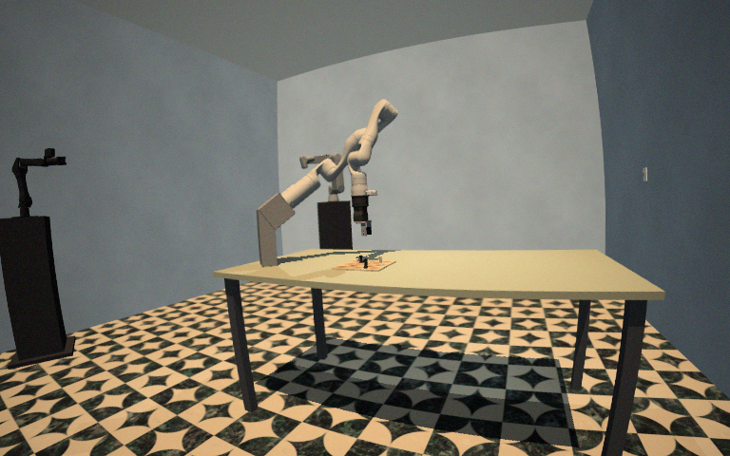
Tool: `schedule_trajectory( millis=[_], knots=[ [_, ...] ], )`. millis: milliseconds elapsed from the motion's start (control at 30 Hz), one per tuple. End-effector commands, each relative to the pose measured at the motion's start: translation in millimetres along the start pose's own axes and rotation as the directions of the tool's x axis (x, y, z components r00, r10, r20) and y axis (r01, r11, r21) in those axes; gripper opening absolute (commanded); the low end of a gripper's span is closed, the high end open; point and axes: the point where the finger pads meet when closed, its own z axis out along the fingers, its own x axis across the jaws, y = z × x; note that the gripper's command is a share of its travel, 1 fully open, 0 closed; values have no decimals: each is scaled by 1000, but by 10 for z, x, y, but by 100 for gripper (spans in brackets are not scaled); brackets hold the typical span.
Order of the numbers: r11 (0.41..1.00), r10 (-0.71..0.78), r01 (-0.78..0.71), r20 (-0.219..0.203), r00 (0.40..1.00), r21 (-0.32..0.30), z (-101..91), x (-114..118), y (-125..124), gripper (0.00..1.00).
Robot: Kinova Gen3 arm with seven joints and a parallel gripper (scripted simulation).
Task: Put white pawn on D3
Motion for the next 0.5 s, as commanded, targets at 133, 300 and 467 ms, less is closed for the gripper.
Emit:
schedule_trajectory(
  millis=[133,300,467],
  knots=[
    [1000,-2,2,-20,1000,13,-178,55,-44,100],
    [1000,-2,2,-20,1000,13,-321,52,-42,100],
    [1000,-2,2,-20,1000,13,-435,50,-40,100]
  ],
)
